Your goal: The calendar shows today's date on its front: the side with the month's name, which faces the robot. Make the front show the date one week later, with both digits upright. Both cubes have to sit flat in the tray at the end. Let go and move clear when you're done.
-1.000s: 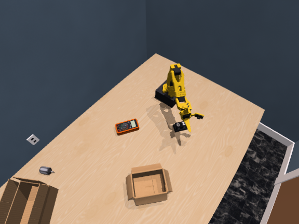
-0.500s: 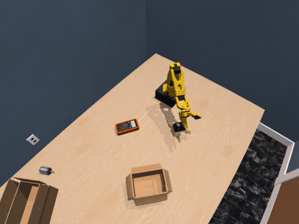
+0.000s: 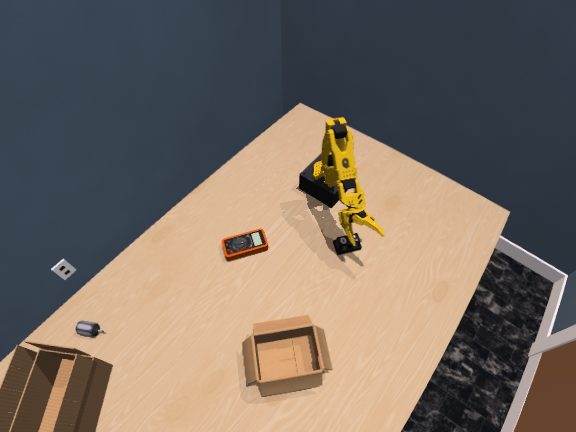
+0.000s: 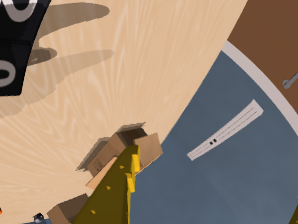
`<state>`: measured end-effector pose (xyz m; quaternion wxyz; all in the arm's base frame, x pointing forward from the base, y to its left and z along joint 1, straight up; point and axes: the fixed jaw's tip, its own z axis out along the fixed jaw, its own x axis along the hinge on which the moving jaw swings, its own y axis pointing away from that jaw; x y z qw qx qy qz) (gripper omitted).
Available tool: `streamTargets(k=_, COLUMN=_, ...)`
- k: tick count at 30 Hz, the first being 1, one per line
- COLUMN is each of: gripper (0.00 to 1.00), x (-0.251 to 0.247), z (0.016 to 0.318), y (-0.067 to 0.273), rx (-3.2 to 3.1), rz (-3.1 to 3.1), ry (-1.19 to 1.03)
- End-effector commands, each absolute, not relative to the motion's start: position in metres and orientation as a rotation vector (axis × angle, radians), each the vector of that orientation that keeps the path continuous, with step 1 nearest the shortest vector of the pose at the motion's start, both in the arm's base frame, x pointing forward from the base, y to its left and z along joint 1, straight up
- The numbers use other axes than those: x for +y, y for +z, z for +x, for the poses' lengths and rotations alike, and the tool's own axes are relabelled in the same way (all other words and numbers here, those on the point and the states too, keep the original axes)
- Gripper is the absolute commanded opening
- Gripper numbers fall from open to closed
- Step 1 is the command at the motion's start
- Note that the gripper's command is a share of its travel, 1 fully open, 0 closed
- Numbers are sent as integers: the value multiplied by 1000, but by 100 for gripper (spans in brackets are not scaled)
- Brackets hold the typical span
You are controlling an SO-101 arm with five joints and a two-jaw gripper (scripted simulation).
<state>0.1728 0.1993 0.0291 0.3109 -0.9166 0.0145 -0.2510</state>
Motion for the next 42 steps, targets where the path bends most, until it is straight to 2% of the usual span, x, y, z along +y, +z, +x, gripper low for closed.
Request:
streamTargets(k=1, gripper=56, x=189, z=159, y=22, rx=-190, rz=-2536, ry=-645)
streamTargets(k=20, gripper=34, x=144, z=118, y=-4, rx=-1075, rz=-2720, ry=-444)
streamTargets(k=42, gripper=30, x=133, z=107, y=-8, rx=-1274, rz=-2704, ry=-361)
